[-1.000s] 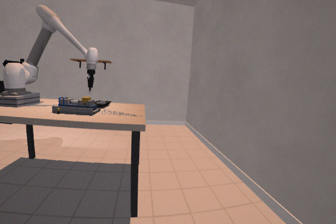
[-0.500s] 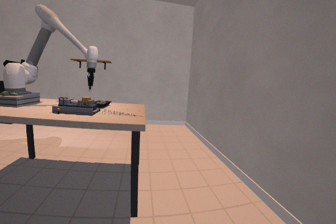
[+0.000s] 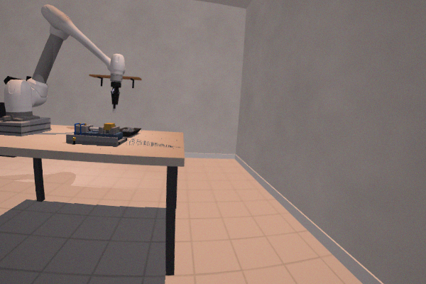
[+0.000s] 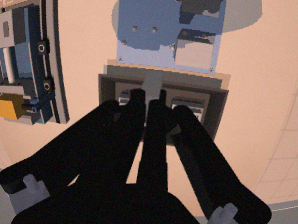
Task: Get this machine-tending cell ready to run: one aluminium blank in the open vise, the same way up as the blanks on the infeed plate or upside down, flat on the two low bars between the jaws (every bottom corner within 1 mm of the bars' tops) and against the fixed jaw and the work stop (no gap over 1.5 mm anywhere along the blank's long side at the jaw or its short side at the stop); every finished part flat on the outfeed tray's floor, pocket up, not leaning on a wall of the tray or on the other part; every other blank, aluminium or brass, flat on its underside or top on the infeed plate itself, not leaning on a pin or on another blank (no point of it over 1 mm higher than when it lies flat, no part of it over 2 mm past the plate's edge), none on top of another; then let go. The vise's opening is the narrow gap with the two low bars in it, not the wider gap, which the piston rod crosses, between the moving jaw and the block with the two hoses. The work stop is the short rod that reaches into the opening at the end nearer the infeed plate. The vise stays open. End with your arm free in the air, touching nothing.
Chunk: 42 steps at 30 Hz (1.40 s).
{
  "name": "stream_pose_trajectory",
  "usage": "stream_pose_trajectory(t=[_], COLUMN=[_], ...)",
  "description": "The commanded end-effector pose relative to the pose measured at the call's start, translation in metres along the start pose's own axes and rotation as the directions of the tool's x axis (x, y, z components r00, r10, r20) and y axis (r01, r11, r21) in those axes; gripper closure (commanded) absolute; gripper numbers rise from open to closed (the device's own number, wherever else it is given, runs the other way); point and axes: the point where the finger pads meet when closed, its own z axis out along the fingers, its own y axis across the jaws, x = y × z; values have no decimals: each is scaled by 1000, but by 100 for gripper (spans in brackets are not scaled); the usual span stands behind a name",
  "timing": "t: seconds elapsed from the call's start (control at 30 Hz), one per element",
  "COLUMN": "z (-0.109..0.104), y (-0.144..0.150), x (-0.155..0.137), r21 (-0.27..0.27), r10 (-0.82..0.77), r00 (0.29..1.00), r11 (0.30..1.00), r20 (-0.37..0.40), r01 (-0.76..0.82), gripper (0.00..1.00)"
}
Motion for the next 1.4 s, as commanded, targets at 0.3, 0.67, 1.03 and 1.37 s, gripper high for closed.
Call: stream_pose_trajectory(t=[0.3, 0.67, 1.03, 1.37], z=[-17, -22, -20, -18], y=[0, 0, -7, -8], x=[0, -48, -163, -169], r21=[0, 0, 0, 0], r10=[0, 0, 0, 0], r00=[1000, 1000, 1000, 1000], r11=[1000, 1000, 1000, 1000], r20=[0, 0, 0, 0], r01=[0, 0, 0, 0], gripper=[100, 100, 100, 100])
